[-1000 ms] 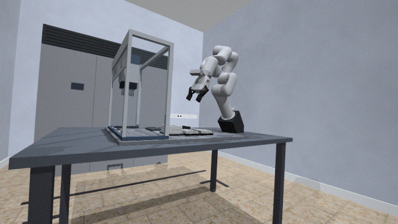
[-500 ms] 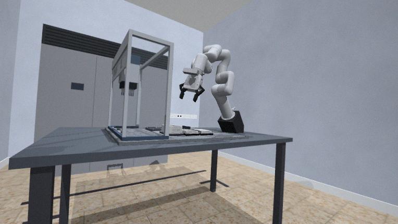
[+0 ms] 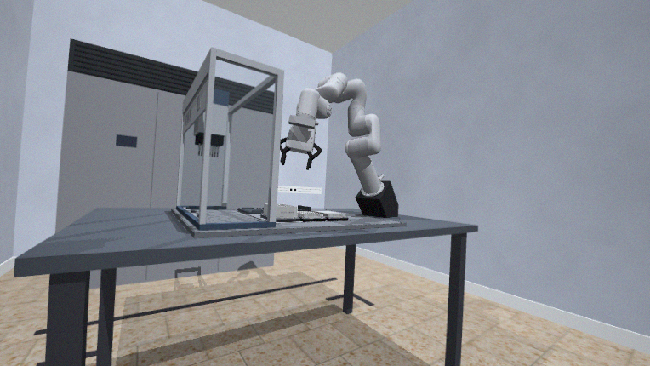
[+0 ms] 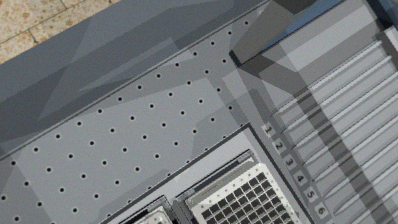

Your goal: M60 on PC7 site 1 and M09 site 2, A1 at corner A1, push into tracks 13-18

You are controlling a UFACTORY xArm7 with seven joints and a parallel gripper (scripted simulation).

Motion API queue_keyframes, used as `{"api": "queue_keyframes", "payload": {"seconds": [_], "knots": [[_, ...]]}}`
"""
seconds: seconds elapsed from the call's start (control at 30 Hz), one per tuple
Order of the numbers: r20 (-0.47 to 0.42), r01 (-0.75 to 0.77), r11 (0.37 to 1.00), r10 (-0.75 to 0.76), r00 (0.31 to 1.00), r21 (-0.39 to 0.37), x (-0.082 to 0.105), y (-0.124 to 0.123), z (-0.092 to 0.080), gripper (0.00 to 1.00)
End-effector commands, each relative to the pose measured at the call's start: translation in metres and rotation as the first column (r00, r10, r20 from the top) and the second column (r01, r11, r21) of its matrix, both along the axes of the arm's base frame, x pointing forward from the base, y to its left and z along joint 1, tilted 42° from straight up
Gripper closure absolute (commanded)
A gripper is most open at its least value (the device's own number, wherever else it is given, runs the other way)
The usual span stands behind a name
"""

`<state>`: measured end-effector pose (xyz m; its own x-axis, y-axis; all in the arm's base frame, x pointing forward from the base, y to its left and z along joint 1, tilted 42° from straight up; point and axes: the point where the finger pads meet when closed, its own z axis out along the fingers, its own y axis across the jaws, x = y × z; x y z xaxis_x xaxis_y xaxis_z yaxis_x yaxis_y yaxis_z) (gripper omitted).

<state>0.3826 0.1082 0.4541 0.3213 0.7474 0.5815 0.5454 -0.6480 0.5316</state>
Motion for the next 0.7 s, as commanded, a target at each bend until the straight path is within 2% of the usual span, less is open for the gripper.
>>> {"api": "queue_keyframes", "payload": {"seconds": [0.0,0.2,0.3,0.53,0.67], "knots": [[-0.027,-0.108,0.989,0.105,0.994,-0.098,0.008,-0.008,0.002,0.0],[-0.076,-0.244,0.941,0.233,0.97,-0.232,0.026,-0.03,-0.007,0.0],[-0.082,-0.259,0.934,0.246,0.966,-0.246,0.026,-0.03,-0.007,0.0],[-0.154,-0.4,0.839,0.369,0.916,-0.37,0.043,-0.053,-0.018,0.0],[-0.157,-0.405,0.835,0.373,0.914,-0.373,0.043,-0.053,-0.019,0.0]]}}
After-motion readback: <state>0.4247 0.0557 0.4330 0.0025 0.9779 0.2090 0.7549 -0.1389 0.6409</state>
